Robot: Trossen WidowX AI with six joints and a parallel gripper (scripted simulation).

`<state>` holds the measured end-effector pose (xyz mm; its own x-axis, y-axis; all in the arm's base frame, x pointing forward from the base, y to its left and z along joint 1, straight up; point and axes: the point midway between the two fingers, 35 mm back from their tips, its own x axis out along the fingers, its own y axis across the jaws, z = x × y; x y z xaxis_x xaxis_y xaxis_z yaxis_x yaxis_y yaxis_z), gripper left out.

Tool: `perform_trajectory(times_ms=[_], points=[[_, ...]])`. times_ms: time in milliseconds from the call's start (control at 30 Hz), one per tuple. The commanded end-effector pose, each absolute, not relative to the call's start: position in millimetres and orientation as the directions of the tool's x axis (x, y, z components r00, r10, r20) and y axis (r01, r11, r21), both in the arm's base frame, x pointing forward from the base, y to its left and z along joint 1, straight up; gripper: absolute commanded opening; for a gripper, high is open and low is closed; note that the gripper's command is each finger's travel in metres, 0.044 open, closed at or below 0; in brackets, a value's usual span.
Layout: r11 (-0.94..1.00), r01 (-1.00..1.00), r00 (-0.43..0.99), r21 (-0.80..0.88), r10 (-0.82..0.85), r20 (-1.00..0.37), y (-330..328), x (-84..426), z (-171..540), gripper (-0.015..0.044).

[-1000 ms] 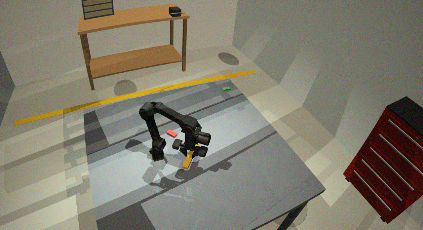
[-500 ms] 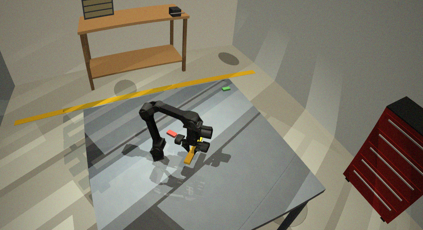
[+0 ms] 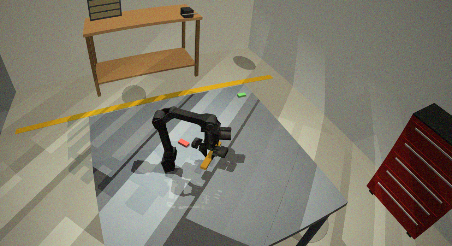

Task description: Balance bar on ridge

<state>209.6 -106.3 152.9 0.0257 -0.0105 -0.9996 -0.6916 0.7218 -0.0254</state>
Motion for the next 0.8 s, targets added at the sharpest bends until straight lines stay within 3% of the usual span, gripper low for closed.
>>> perform_trajectory(times_ms=[0, 767], points=[[0.733, -0.679, 0.024, -0.024, -0.011, -1.000, -98.9, 219.6, 153.6, 0.0000], [0.792, -0.611, 0.029, -0.021, -0.004, -1.000, -35.5, 263.3, 155.9, 0.0000]])
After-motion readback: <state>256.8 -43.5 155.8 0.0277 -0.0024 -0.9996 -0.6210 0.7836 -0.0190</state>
